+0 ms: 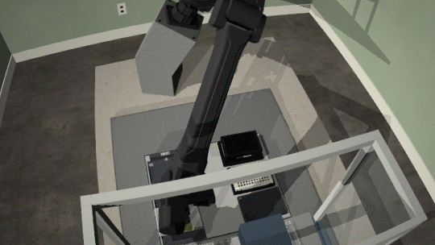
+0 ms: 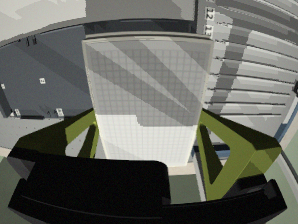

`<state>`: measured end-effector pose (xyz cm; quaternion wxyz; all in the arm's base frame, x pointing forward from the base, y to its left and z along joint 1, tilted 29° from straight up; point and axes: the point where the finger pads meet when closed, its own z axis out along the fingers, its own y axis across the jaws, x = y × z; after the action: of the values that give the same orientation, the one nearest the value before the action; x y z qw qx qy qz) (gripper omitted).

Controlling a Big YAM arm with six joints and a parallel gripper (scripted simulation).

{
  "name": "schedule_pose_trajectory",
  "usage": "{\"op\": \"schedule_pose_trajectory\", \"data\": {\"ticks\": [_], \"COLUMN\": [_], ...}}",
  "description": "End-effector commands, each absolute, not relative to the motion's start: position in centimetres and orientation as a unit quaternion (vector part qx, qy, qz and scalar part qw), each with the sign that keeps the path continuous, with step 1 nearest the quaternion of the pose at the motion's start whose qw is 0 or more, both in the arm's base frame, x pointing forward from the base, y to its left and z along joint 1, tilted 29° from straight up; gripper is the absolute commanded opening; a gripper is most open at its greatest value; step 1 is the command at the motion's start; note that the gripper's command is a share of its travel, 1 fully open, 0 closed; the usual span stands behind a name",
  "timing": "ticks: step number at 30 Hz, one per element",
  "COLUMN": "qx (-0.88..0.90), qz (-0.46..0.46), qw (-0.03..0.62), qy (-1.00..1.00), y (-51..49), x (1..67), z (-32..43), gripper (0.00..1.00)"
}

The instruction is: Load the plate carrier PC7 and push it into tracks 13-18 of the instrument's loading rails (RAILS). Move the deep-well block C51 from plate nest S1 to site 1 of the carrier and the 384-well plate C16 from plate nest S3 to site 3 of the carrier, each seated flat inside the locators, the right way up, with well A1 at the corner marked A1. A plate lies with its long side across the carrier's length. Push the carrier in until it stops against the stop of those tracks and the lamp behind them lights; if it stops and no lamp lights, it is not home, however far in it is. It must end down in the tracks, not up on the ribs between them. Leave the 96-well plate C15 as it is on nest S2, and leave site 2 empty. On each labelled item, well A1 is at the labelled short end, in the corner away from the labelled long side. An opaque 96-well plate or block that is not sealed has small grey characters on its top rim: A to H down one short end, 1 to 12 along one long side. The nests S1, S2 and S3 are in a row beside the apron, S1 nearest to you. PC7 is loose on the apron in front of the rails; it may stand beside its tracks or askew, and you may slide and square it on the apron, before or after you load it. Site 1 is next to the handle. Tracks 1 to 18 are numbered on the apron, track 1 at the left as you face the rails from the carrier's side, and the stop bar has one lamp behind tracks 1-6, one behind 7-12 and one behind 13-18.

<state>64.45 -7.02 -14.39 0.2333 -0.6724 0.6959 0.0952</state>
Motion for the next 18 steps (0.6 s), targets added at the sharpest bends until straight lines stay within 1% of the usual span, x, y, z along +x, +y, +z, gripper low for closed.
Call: {"op": "schedule_pose_trajectory", "data": {"ticks": [1,7,8,9,10,11,18], "qx": [-0.676,-0.677,-0.679,-0.677,-0.674,-0.674,-0.676], "qz": [0.077,0.07,0.058,0.058,0.074,0.076,0.078], "qw": [0.247,0.251,0.259,0.259,0.248,0.247,0.246], "qy": [0.69,0.688,0.685,0.686,0.692,0.692,0.69], "y": [-6.4,-5.9,-6.0,-6.2,-5.9,-5.8,-4.4], "x": [66.9,67.6,68.5,68.6,67.6,67.5,67.8], "z": [-13.8,-13.6,-11.9,-12.1,-15.1,-15.6,-17.3], "gripper": [0.0,0.0,0.0,0.0,0.0,0.0,0.0]}}
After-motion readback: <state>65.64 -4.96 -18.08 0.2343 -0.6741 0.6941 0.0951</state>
